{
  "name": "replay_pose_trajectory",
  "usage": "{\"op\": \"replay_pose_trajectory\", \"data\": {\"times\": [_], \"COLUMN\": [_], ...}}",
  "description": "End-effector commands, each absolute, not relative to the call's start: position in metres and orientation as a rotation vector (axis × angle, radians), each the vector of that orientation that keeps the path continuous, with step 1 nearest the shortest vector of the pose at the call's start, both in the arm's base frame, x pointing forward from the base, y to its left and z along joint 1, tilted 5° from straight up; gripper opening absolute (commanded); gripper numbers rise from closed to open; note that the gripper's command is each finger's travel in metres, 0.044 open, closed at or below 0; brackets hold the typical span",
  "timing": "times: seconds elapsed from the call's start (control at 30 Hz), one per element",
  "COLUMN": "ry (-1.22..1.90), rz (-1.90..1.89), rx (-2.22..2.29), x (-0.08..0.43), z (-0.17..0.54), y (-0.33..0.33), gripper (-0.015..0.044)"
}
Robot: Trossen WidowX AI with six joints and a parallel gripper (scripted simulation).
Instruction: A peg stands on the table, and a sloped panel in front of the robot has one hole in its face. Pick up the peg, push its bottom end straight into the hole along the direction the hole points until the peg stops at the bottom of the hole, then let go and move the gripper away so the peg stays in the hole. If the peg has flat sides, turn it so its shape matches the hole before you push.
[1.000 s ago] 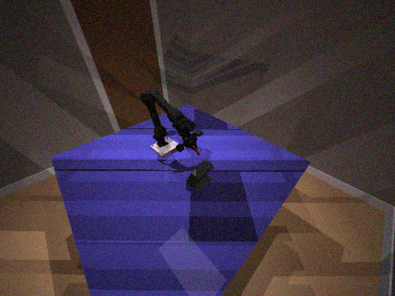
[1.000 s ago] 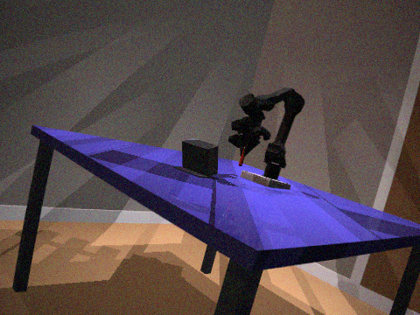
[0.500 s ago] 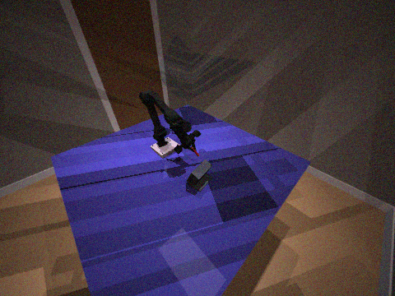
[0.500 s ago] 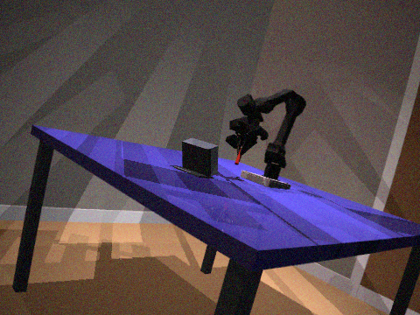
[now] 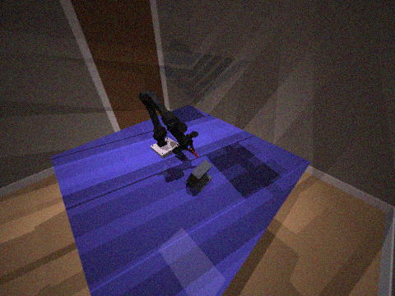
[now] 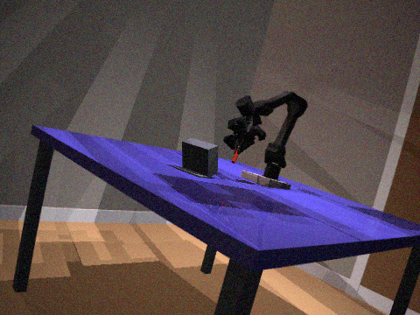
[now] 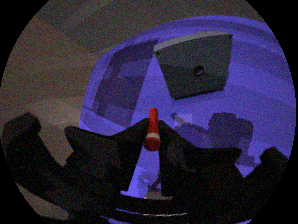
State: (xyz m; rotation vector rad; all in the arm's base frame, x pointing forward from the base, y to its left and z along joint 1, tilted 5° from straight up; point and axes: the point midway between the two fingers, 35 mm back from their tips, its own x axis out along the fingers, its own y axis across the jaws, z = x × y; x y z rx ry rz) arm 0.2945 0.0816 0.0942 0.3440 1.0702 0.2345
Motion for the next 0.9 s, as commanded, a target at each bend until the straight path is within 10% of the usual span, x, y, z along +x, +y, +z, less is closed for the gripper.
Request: {"op": "replay_pose_trajectory", "data": {"times": [0.0, 0.87], "ry": [1.049, 0.900], "rz": [0.242, 0.260], "rx": [0.343, 0.333], "x": [0.294, 0.294], "z": [0.093, 0.093], "y": [0.078, 0.054], "gripper": [0.0000, 0.0000]}}
